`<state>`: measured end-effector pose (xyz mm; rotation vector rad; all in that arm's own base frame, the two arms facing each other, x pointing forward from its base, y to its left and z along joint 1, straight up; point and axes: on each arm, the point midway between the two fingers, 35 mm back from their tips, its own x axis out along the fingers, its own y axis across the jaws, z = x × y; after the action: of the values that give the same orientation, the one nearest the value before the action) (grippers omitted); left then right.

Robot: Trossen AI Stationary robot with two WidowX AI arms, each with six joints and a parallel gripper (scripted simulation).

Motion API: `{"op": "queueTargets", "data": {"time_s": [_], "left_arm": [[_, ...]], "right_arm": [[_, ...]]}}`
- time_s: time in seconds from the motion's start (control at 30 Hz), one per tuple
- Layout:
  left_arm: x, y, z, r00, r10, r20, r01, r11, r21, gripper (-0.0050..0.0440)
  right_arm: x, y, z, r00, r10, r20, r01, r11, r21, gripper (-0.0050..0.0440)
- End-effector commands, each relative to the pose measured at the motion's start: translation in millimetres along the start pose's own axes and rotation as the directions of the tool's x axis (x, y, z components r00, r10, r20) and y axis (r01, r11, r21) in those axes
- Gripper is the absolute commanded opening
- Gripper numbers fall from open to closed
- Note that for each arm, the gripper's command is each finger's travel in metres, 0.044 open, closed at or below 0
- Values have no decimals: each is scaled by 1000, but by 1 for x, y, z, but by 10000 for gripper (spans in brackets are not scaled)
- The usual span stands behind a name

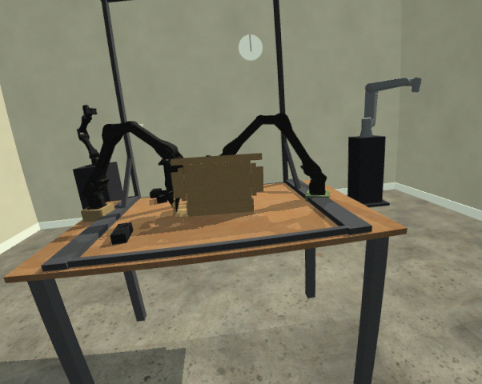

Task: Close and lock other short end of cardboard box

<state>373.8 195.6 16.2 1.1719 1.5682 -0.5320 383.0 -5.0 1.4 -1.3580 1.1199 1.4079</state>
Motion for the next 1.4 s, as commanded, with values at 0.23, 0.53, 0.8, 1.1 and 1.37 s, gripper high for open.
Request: {"op": "queueTargets", "data": {"time_s": [0.23, 0.53, 0.8, 1.1, 1.37], "left_arm": [[15, -16, 7, 998, -58, 13, 58, 998, 24, 103], [15, -16, 7, 998, -58, 13, 58, 998, 24, 103], [16, -16, 8, 998, -61, 12, 61, 998, 26, 103], [16, -16, 8, 998, -61, 12, 61, 998, 26, 103], [16, -16, 8, 998, -59, 13, 59, 998, 25, 103]], "right_arm": [[-40, -11, 0, 998, -60, -14, 60, 998, 2, 0], [-49, -14, 0, 998, -67, -14, 67, 998, 2, 0], [-53, -13, 1, 981, -192, -14, 192, 981, -1, 0], [-58, -13, 1, 958, -287, -14, 287, 958, -2, 0], [-63, -16, 1, 946, -324, -14, 324, 946, -4, 0]]}}
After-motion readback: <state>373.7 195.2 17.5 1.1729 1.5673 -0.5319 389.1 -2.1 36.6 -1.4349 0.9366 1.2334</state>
